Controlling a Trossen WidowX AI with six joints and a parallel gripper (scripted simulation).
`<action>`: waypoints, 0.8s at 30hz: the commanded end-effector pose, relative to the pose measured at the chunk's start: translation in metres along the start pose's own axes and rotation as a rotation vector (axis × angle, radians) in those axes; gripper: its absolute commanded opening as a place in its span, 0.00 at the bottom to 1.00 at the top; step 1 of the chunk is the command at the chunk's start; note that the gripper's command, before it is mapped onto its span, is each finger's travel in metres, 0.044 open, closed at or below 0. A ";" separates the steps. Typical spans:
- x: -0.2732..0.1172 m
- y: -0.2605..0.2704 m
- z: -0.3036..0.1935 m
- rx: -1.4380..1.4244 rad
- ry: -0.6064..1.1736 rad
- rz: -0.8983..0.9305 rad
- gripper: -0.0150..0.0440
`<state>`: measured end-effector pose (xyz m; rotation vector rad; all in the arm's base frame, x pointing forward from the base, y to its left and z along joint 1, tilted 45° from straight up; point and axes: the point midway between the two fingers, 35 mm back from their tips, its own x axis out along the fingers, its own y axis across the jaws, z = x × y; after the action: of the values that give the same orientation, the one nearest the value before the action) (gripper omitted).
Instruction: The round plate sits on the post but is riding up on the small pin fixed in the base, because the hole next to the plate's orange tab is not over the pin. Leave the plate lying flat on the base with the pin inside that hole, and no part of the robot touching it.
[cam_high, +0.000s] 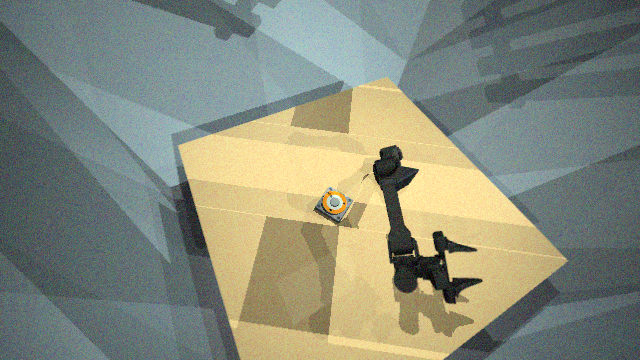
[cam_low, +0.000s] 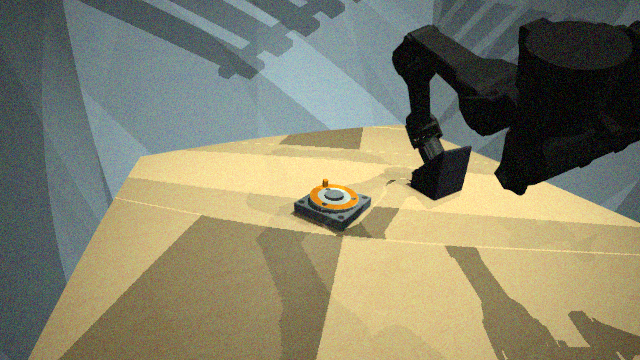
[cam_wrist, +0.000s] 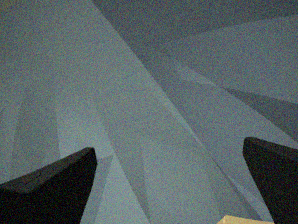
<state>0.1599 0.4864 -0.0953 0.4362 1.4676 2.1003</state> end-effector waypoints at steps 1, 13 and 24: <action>-0.002 0.000 0.001 0.008 -0.005 -0.017 0.89; -0.167 0.019 -0.006 0.503 -0.210 -0.945 0.35; -0.290 0.098 -0.093 0.851 -0.239 -1.539 0.25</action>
<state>0.3154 0.2742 -0.0445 -0.0967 1.6118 0.4363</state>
